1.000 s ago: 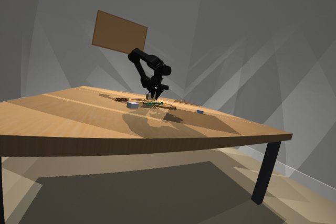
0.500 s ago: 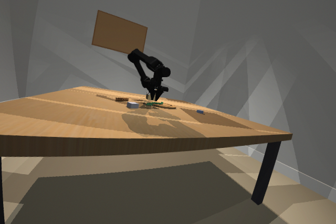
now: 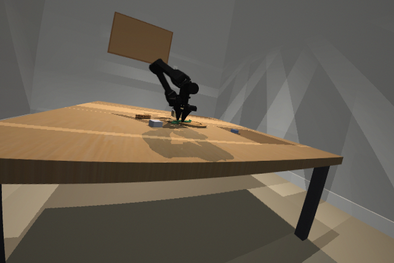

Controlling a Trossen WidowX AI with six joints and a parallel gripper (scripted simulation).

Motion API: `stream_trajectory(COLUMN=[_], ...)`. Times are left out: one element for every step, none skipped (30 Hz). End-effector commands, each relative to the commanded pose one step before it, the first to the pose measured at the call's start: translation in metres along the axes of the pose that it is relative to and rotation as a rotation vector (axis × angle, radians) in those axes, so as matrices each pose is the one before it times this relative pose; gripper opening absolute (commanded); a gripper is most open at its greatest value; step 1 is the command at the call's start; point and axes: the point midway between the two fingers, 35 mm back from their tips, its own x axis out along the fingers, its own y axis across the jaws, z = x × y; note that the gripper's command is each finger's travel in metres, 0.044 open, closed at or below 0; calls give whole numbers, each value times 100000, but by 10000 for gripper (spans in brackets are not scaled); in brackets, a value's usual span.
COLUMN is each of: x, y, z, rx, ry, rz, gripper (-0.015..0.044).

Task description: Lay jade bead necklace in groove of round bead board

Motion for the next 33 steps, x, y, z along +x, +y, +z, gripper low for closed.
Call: stream_trajectory(x=[0, 0, 0, 0, 0, 0, 0, 0, 0, 0, 0, 0, 0, 0, 0, 0, 0, 0, 0, 0, 0, 0, 0, 0, 0, 0, 0, 0, 0, 0, 0, 0, 0], y=[0, 0, 0, 0, 0, 0, 0, 0, 0, 0, 0, 0, 0, 0, 0, 0, 0, 0, 0, 0, 0, 0, 0, 0, 0, 0, 0, 0, 0, 0, 0, 0, 0], z=[0, 0, 0, 0, 0, 0, 0, 0, 0, 0, 0, 0, 0, 0, 0, 0, 0, 0, 0, 0, 0, 0, 0, 0, 0, 0, 0, 0, 0, 0, 0, 0, 0], rx=[0, 0, 0, 0, 0, 0, 0, 0, 0, 0, 0, 0, 0, 0, 0, 0, 0, 0, 0, 0, 0, 0, 0, 0, 0, 0, 0, 0, 0, 0, 0, 0, 0], ry=[0, 0, 0, 0, 0, 0, 0, 0, 0, 0, 0, 0, 0, 0, 0, 0, 0, 0, 0, 0, 0, 0, 0, 0, 0, 0, 0, 0, 0, 0, 0, 0, 0], rz=[0, 0, 0, 0, 0, 0, 0, 0, 0, 0, 0, 0, 0, 0, 0, 0, 0, 0, 0, 0, 0, 0, 0, 0, 0, 0, 0, 0, 0, 0, 0, 0, 0], gripper=[174, 147, 121, 95, 69, 43, 16, 10, 3, 0, 0, 0, 0, 0, 0, 0, 0, 0, 0, 0, 0, 0, 0, 0, 0, 0, 0, 0, 0, 0, 0, 0, 0])
